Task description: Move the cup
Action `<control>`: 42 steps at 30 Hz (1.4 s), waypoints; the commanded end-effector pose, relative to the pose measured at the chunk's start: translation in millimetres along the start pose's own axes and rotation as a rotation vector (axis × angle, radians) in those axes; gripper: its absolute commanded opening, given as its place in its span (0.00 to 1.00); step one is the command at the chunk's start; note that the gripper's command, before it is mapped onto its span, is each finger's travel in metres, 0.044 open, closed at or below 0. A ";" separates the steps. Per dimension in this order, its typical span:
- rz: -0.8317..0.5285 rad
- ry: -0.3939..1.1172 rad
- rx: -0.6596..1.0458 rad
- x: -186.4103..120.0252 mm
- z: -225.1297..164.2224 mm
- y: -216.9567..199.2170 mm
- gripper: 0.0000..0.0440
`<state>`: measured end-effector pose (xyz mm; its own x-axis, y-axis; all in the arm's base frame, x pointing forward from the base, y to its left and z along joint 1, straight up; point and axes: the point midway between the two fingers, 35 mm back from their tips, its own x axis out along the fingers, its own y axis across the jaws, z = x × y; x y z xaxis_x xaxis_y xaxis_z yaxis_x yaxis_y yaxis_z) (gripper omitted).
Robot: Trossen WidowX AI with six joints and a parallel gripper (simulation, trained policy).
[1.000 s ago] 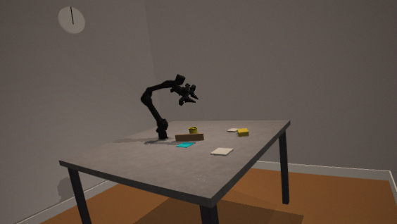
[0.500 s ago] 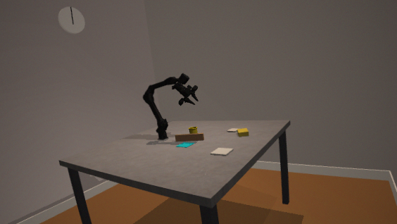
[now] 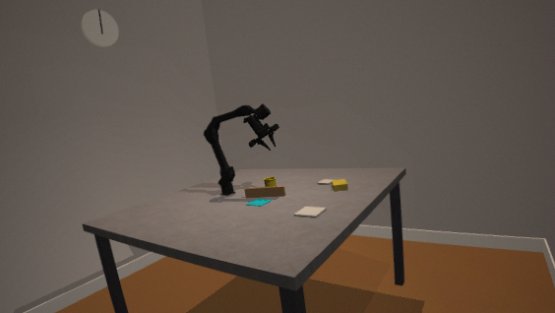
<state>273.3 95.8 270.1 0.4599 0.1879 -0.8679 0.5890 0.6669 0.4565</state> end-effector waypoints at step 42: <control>-0.611 0.143 0.200 75.5 -21.4 -83.5 0.42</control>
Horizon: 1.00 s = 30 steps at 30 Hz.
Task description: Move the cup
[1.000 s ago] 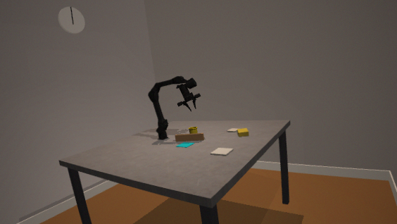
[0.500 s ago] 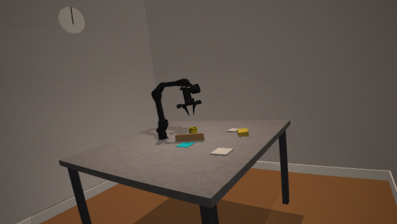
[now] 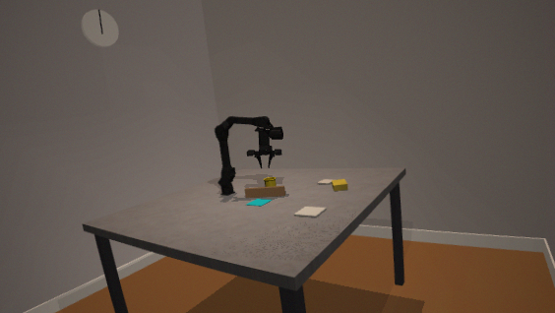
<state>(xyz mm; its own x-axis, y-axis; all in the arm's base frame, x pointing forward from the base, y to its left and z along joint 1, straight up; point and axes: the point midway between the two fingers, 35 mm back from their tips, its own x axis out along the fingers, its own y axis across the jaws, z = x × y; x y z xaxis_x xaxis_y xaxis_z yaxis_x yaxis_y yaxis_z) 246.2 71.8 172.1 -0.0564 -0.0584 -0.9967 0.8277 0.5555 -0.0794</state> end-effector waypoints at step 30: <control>-0.161 -0.001 -0.013 91.8 -4.7 -9.5 0.45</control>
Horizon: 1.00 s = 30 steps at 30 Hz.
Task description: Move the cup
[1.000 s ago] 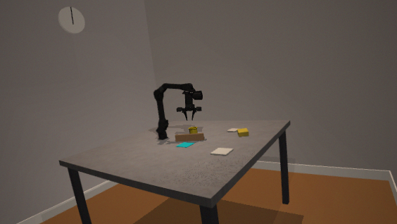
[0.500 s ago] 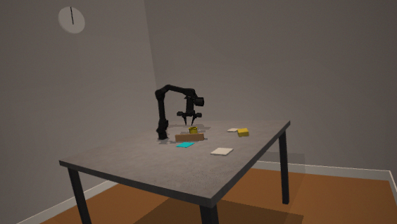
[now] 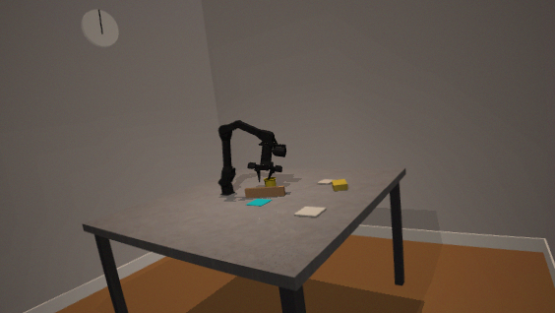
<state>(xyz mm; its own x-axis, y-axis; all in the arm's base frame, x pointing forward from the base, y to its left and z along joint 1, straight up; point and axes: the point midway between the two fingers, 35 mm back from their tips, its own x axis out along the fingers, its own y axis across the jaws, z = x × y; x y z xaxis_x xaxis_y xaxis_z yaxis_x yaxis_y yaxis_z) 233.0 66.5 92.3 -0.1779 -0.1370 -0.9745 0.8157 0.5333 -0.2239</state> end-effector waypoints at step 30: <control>0.079 -0.027 -0.077 5.3 10.9 -0.9 0.01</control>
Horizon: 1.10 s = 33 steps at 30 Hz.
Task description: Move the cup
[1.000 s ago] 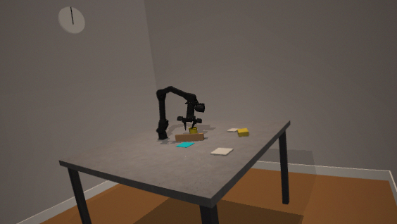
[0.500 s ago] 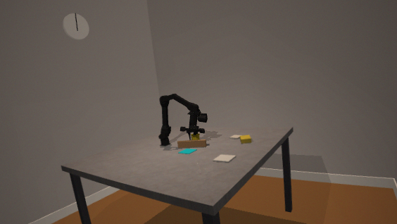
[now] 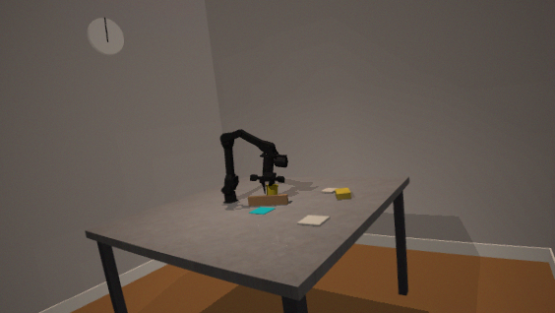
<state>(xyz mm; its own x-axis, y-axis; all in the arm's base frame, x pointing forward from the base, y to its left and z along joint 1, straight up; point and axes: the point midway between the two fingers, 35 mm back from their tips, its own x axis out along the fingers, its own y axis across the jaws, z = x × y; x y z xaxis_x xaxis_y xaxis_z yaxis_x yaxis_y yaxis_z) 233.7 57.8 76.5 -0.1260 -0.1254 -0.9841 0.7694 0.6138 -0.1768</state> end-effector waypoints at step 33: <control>0.247 -0.091 0.311 -88.6 77.0 -18.3 0.00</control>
<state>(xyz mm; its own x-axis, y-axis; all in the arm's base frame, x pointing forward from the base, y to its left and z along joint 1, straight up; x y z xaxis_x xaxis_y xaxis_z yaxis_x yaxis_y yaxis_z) 271.4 8.6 162.3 0.0962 -0.0670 -0.9931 0.9175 0.3928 0.0624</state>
